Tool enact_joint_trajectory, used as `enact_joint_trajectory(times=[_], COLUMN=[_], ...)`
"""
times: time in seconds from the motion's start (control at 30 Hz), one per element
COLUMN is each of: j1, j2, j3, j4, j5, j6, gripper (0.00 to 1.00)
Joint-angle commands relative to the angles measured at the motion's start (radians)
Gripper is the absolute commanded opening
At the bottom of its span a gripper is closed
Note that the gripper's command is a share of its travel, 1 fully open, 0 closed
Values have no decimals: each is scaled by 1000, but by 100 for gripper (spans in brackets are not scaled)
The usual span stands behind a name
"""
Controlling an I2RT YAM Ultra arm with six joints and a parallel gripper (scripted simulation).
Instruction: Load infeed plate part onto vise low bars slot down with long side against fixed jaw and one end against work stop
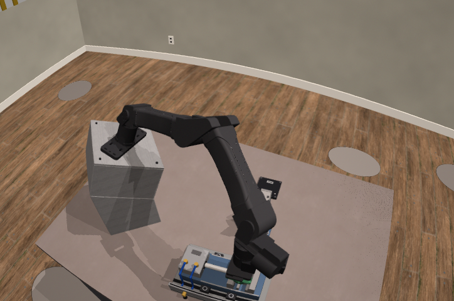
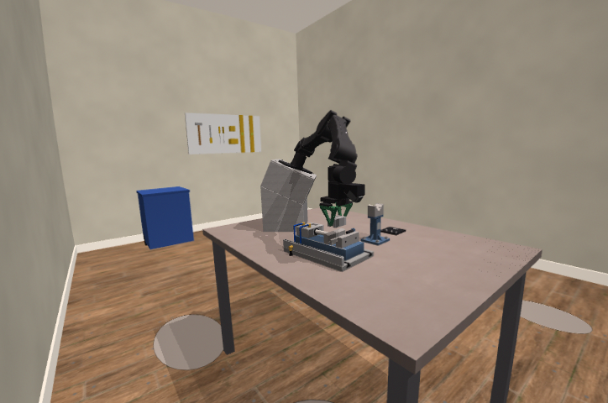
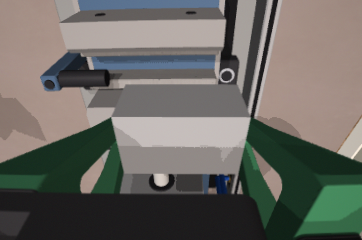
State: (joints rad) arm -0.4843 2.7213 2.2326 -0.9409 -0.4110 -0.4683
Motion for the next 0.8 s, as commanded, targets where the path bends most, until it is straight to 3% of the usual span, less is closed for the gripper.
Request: enact_joint_trajectory(times=[0.0, 0.77], j1=[-9, -2], j2=[-4, 4], j3=[39, 40], j4=[10, 13], j5=[-1, 1], j6=[0, -5], gripper=[0, 0])
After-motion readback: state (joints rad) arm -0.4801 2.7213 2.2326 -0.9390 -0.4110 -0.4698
